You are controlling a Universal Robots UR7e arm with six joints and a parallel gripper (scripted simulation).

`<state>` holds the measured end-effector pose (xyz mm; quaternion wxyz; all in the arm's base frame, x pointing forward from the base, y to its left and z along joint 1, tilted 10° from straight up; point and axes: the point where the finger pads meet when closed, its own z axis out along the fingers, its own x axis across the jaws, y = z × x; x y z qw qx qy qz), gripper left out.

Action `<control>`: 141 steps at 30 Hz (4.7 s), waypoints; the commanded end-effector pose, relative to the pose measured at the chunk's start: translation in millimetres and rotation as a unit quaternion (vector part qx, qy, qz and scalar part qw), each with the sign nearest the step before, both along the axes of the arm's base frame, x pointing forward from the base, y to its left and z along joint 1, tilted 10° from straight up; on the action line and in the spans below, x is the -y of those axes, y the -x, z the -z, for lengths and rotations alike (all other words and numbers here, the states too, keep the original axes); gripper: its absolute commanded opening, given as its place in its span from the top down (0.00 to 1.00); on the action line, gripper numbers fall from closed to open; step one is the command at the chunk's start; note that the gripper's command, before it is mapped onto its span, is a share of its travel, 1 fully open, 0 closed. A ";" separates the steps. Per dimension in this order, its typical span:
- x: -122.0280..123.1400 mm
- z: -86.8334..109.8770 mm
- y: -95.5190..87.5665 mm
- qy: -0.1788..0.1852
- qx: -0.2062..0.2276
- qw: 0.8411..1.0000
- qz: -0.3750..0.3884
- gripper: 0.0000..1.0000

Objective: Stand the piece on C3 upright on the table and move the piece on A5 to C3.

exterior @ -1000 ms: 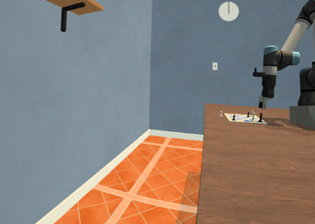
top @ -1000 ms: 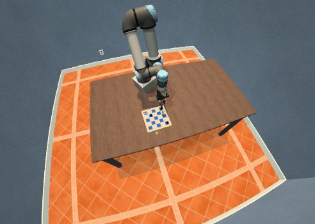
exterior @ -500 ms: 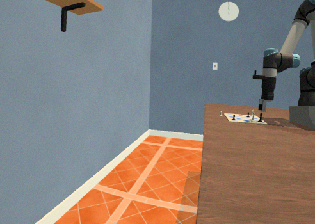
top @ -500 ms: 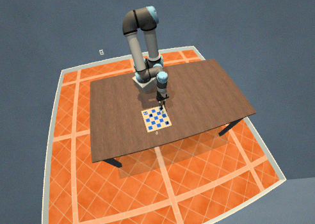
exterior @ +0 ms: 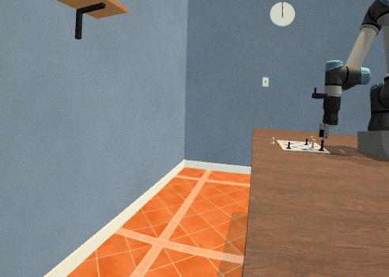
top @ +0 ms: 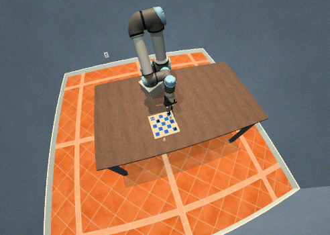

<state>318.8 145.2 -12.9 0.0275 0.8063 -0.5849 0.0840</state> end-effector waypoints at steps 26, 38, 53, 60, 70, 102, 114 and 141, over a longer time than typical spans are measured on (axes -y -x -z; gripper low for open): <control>-0.1 -0.3 -0.4 0.000 0.001 1.000 0.000 0.21; 0.4 3.3 -0.7 0.000 0.001 1.000 0.000 0.21; 4.6 32.6 -3.9 0.000 0.001 1.000 0.000 0.21; 5.4 37.9 -4.4 0.000 0.001 1.000 0.000 0.21; 5.5 38.6 -4.5 0.000 0.001 1.000 0.000 0.21; 5.5 38.6 -4.5 0.000 0.001 1.000 0.000 1.00; 5.5 38.6 -4.5 0.000 0.001 1.000 0.000 1.00; 5.3 36.8 -4.3 0.000 0.001 1.000 0.000 1.00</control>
